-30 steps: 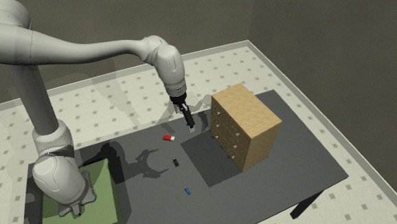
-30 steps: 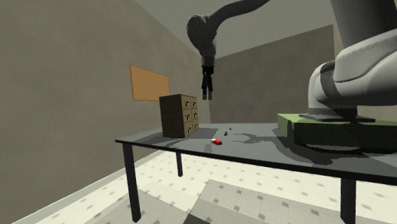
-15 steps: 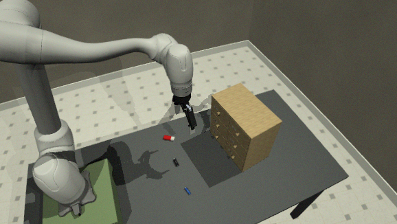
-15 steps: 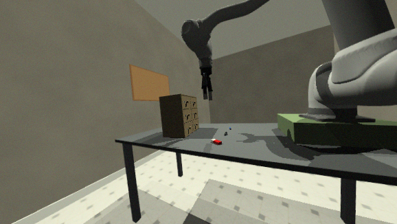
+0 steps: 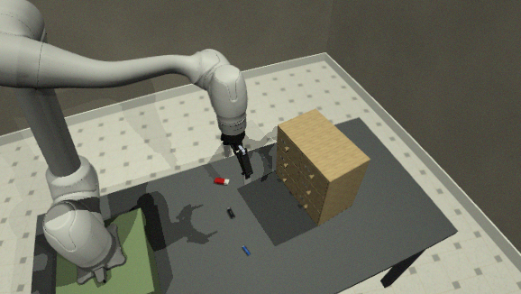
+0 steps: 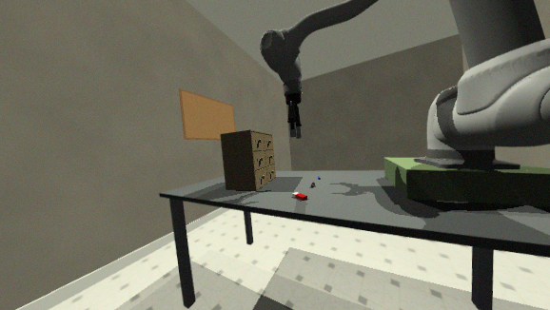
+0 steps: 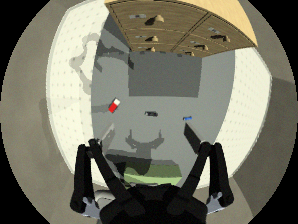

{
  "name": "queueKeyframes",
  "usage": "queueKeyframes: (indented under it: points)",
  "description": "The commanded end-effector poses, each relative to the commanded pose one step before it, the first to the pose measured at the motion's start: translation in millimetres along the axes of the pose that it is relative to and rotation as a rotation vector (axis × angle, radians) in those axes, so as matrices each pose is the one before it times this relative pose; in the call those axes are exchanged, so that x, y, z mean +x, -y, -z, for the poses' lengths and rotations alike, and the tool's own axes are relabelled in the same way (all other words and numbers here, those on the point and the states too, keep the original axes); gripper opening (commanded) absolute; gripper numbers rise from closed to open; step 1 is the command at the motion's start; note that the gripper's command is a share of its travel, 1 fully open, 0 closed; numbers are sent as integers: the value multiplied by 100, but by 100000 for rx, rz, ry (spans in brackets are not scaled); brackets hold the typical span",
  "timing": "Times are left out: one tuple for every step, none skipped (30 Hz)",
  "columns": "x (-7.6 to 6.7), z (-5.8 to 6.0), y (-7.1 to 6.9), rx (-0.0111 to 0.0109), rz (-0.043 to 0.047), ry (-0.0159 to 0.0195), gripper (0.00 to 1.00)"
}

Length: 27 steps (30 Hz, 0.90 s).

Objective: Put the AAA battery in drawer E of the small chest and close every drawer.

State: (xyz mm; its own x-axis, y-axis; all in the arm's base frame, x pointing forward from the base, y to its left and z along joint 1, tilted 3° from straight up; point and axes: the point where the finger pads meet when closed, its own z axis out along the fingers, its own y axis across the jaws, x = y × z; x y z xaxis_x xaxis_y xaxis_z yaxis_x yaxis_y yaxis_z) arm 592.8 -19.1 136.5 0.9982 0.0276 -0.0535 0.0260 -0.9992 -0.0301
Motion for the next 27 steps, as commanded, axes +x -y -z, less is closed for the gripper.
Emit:
queueKeyframes:
  points:
    - [-2226, 42, -1435, 89, 79, -121, 100]
    - [1, -1, 0, 0, 0, -7, 100]
    - [4, -4, 0, 0, 0, -49, 100]
    - [11, -12, 0, 1, 1, -131, 100]
    - [21, -22, 0, 2, 1, -247, 100]
    - [33, -35, 1, 3, 2, -396, 100]
    - [0, 0, 0, 0, 0, 0, 100]
    - [0, 0, 0, 0, 0, 0, 100]
    - [48, -50, 1, 3, 2, -574, 100]
    - [64, -66, 0, 2, 1, -778, 100]
    - [82, -83, 0, -1, -1, -1005, 100]
    - [101, -101, -2, -7, -4, -1251, 100]
    - [120, -131, 1, 5, 3, -1495, 100]
    - [139, -155, 1, 4, 3, -1759, 100]
    - [156, -171, -3, -14, -8, -2043, 100]
    - [174, -214, 4, 17, 9, -2294, 100]
    - [187, -227, -4, -17, -9, -2585, 100]
    - [202, -273, 5, 20, 10, -2832, 100]
    - [211, -292, -1, -4, -2, -3105, 100]
    - [218, -323, -2, -7, -3, -3353, 100]
    - [223, -362, 6, 20, 9, -3586, 100]
    - [223, -388, 3, 9, 4, -3818, 100]
    - [219, -415, -1, -2, 0, -4033, 100]
    - [0, 0, 0, 0, 0, 0, 100]
    - [0, 0, 0, 0, 0, 0, 100]
    - [211, -443, -4, -13, -4, -4235, 100]
    - [200, -473, -7, -24, -7, -4428, 100]
